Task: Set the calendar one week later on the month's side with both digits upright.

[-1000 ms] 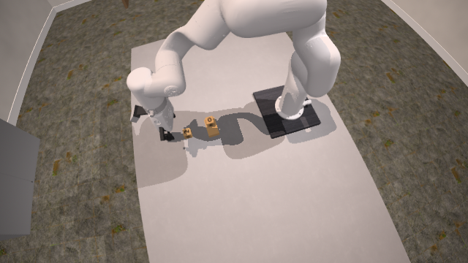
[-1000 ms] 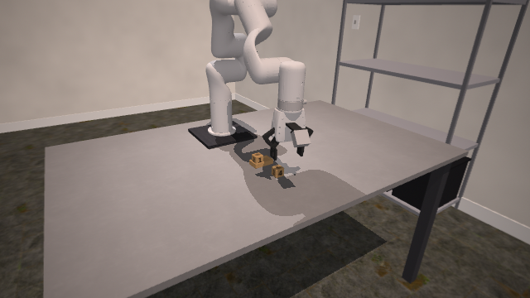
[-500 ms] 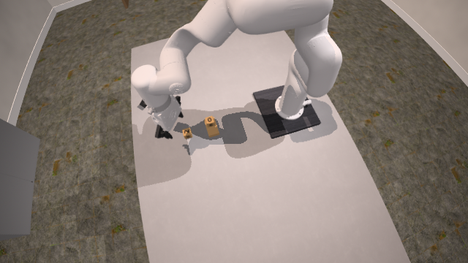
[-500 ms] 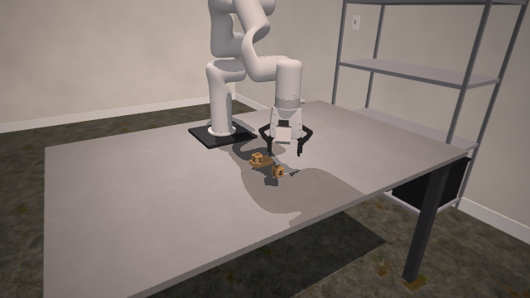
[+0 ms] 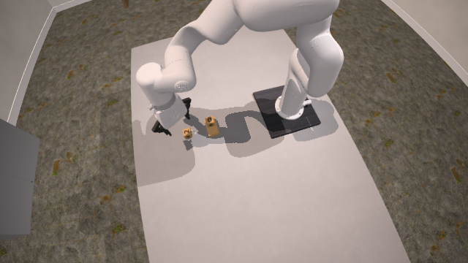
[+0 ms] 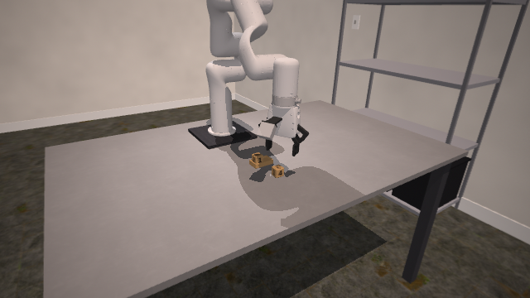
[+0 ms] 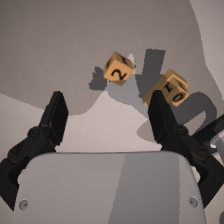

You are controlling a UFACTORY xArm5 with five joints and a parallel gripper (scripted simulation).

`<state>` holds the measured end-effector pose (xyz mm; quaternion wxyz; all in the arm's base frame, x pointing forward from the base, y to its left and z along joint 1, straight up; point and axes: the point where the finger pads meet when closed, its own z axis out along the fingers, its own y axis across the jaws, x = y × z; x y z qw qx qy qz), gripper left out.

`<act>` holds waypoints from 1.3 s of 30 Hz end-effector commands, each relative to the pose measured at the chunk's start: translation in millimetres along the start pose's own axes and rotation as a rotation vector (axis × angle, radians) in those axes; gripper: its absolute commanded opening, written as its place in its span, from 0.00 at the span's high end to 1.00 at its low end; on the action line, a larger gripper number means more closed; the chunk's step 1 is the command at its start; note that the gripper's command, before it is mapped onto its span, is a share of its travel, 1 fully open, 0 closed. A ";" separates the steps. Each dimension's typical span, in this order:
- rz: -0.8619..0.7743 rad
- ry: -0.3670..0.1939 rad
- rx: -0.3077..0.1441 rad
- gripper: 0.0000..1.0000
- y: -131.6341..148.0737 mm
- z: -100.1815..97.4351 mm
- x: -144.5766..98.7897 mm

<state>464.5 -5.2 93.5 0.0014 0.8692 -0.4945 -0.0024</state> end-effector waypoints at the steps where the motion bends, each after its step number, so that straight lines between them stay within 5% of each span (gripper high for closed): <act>1: 0.174 0.003 0.006 0.00 4.0 -2.4 -2.3; 14: 0.507 0.002 0.006 0.00 14.4 -3.8 -8.3; 21: 0.544 0.002 0.006 0.00 15.6 -3.9 -8.9; 22: 0.544 0.002 0.006 0.51 15.6 -3.9 -8.9; 39: 0.544 0.002 0.006 0.51 15.6 -3.9 -8.9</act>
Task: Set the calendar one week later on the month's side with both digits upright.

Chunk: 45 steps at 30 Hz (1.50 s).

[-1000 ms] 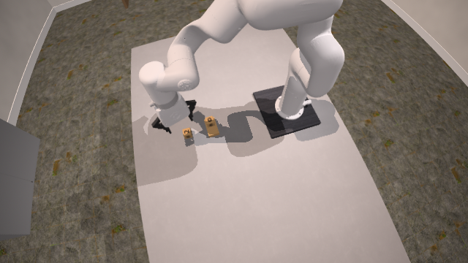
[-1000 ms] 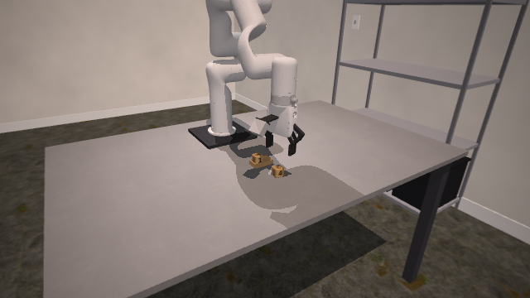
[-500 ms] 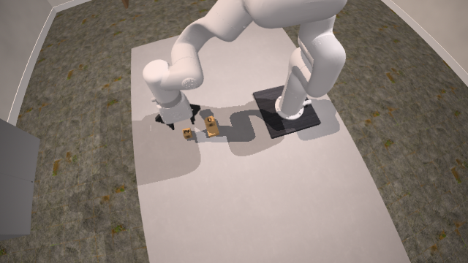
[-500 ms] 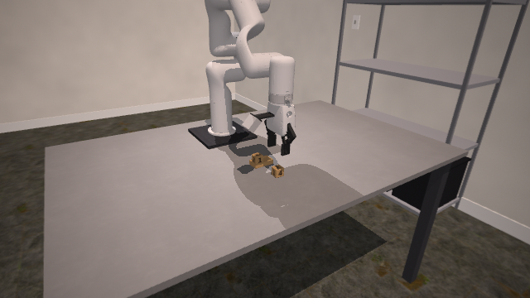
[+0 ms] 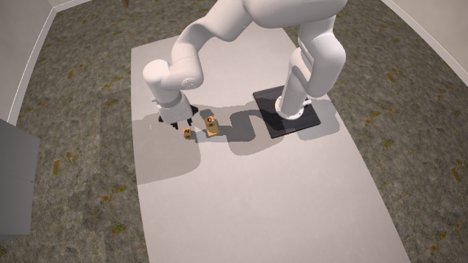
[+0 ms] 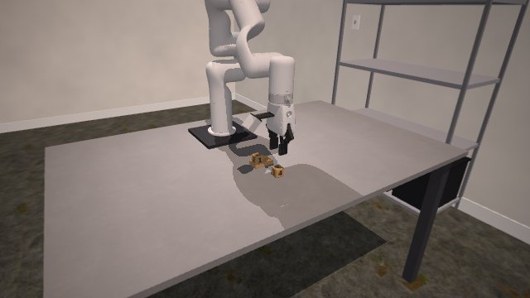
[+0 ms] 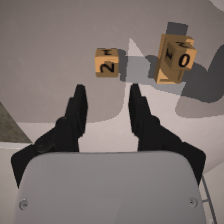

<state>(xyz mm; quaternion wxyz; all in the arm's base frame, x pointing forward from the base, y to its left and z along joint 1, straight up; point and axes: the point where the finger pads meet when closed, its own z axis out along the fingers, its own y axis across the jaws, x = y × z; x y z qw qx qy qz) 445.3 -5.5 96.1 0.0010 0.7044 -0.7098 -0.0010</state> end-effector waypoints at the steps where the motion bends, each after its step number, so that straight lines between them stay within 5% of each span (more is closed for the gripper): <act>1: 0.000 0.000 0.004 0.51 -1.3 -1.4 0.0; 26: 0.000 0.000 0.004 0.51 -1.2 0.4 0.0; 45: 0.000 0.000 0.004 0.51 -1.1 19.4 -0.4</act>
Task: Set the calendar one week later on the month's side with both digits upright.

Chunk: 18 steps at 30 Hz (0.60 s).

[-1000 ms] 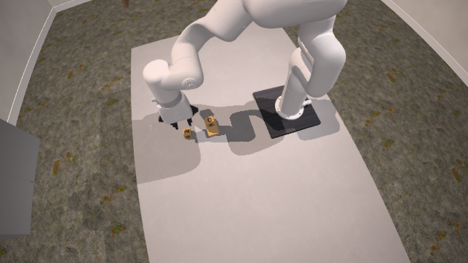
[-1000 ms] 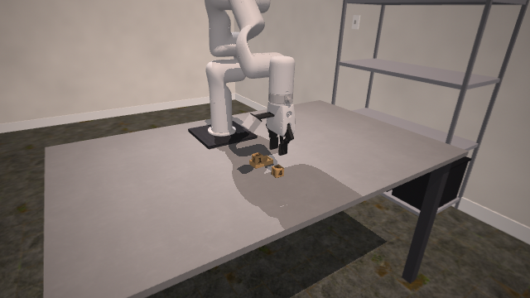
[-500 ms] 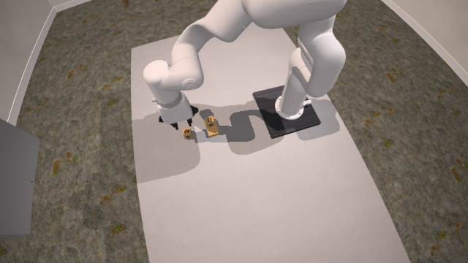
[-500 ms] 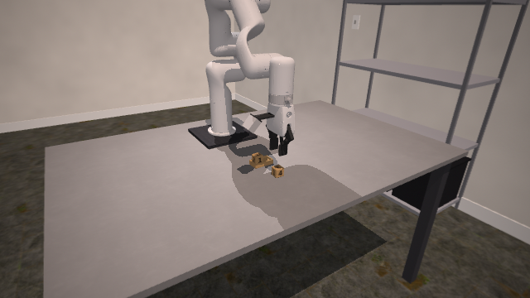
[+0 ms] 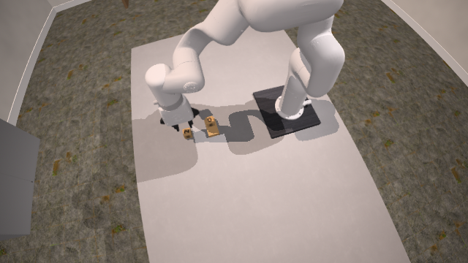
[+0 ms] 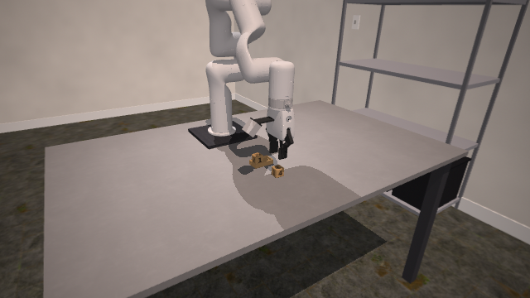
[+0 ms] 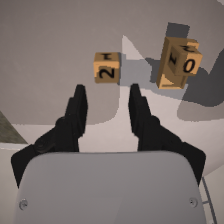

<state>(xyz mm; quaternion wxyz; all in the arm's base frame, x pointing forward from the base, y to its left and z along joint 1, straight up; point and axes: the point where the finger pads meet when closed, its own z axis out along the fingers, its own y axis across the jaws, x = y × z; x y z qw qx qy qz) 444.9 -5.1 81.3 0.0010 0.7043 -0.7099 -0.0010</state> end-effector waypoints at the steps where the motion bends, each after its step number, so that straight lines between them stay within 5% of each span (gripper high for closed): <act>1: 0.000 0.000 0.004 0.51 -1.4 6.1 -0.1; 18: 0.000 0.000 0.004 0.51 -1.3 27.9 -0.6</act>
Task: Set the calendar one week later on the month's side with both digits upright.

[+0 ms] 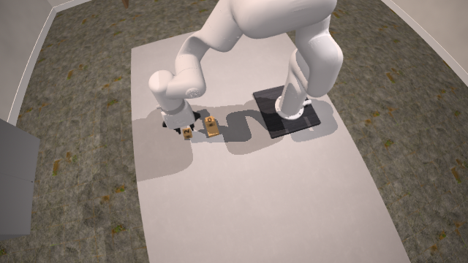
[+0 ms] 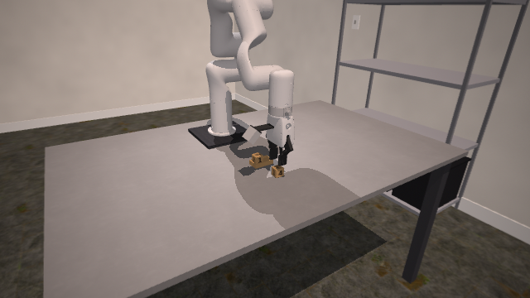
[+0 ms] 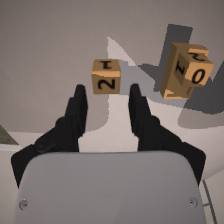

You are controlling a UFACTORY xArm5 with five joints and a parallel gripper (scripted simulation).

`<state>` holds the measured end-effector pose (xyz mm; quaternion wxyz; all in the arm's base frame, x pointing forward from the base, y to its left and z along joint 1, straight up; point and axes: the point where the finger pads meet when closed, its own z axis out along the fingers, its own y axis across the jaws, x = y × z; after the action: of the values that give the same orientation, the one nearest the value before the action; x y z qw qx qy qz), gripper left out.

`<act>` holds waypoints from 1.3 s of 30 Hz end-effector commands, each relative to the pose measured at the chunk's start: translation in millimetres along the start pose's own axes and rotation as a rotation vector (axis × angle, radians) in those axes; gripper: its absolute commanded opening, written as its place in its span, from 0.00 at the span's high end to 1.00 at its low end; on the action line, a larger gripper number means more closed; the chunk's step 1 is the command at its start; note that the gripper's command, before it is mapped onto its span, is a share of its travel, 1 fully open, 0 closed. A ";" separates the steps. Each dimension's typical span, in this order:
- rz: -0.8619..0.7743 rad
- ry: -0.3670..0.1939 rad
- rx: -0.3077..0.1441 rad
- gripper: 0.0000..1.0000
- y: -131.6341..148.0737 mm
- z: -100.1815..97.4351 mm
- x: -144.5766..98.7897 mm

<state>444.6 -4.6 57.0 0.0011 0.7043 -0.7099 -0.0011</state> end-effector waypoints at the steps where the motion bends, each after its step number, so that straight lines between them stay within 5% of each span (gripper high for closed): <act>1: 0.000 0.000 0.004 0.51 -1.5 4.7 -0.1; 39: 0.000 0.000 0.004 0.51 -1.5 11.1 -0.3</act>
<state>444.7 -4.4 44.7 0.0009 0.7043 -0.7099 -0.0009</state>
